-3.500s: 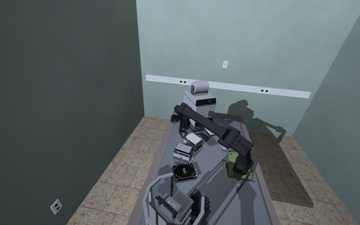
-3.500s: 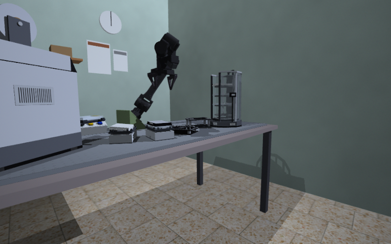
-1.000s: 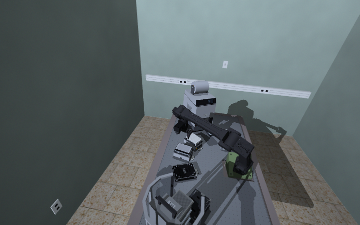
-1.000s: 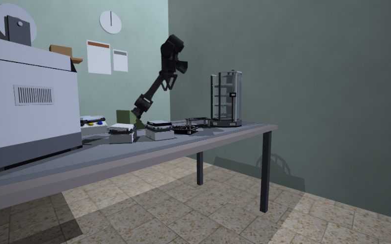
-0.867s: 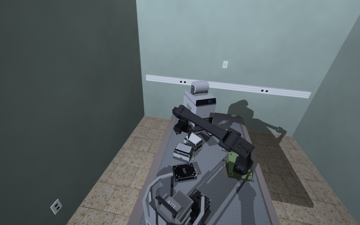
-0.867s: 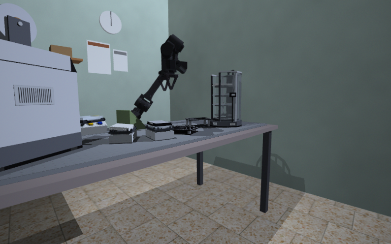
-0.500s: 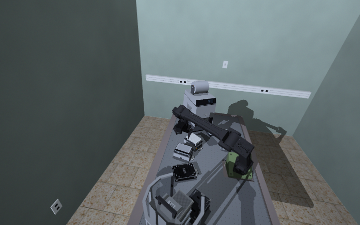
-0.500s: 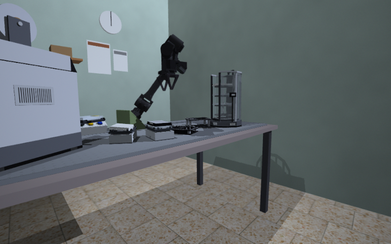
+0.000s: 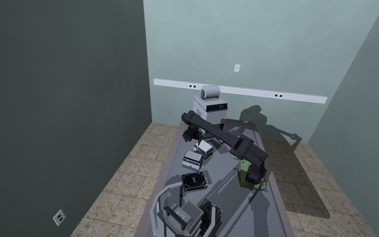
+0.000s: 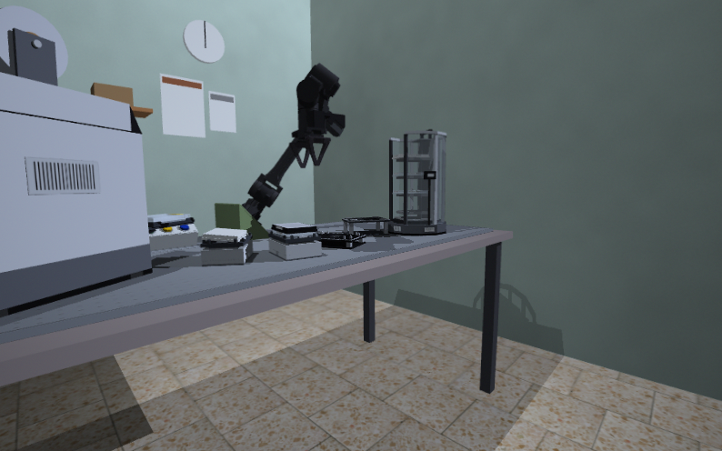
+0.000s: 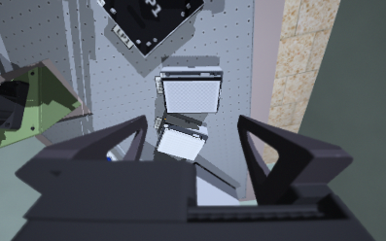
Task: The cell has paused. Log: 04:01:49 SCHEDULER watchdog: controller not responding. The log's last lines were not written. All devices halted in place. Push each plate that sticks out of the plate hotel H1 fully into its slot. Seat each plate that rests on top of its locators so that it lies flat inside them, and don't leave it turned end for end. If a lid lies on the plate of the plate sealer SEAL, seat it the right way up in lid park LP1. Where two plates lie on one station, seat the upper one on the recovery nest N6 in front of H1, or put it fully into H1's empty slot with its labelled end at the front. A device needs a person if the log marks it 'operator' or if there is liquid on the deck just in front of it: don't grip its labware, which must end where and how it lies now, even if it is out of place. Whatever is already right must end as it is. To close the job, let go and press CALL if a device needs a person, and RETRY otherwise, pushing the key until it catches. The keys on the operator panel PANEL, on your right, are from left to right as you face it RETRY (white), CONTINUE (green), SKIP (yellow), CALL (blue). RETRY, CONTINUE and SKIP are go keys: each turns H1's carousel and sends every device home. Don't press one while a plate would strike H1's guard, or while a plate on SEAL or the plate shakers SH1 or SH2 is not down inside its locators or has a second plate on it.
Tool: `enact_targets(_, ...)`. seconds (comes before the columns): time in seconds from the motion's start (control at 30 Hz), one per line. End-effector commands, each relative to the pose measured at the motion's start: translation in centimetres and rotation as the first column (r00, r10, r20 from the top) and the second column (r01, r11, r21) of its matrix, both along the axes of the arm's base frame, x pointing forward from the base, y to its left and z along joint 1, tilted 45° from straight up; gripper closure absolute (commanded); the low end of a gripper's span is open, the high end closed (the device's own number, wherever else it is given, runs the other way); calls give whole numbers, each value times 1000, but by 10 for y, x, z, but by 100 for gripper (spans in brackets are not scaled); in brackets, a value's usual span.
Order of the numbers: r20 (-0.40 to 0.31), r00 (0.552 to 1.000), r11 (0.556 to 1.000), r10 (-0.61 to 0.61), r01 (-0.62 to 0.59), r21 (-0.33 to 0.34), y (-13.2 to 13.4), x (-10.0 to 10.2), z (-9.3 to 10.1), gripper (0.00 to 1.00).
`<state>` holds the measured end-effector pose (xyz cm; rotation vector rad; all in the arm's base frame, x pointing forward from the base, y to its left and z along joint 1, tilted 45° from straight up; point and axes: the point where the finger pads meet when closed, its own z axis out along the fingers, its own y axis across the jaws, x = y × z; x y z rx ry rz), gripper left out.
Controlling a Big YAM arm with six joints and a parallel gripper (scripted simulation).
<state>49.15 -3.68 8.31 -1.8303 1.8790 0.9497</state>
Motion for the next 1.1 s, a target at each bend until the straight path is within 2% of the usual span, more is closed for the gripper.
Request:
enact_targets(0.0,6,999,999,32,-32,5,11,2,-2,0)
enact_targets(0.57,6,999,999,32,-32,5,11,2,-2,0)
enact_targets(1.07,9,1000,1000,15,-15,-1,34,-5,-24,0)
